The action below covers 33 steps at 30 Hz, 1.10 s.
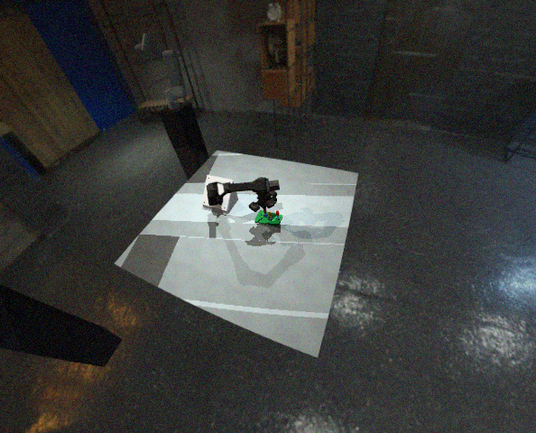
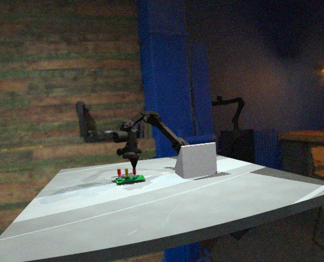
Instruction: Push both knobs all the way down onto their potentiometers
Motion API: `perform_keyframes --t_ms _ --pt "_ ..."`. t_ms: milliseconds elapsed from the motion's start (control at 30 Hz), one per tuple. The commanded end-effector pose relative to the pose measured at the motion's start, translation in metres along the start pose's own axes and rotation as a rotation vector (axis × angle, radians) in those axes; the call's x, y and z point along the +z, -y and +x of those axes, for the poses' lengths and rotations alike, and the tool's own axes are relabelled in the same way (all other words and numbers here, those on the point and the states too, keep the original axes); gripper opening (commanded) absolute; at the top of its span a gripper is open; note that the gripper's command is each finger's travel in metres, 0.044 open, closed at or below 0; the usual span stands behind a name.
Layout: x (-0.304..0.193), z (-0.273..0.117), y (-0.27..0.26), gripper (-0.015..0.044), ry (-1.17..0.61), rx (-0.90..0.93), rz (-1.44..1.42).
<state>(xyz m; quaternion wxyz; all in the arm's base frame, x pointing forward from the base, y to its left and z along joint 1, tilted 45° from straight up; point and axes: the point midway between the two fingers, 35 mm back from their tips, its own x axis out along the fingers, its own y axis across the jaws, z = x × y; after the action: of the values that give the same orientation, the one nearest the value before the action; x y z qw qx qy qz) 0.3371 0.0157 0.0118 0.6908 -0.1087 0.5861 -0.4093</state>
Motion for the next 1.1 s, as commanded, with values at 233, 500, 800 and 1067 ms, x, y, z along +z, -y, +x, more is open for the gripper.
perform_keyframes --t_ms 233,500,800,1067 --pt "0.0017 0.0045 0.0005 0.0 0.004 -0.003 0.002" --pt "0.0017 0.008 0.0006 0.0 0.004 -0.003 0.002" --pt "0.0017 0.0083 0.0006 0.0 0.004 -0.003 0.002" --pt "0.0017 0.0115 0.0006 0.0 0.004 -0.003 0.002"
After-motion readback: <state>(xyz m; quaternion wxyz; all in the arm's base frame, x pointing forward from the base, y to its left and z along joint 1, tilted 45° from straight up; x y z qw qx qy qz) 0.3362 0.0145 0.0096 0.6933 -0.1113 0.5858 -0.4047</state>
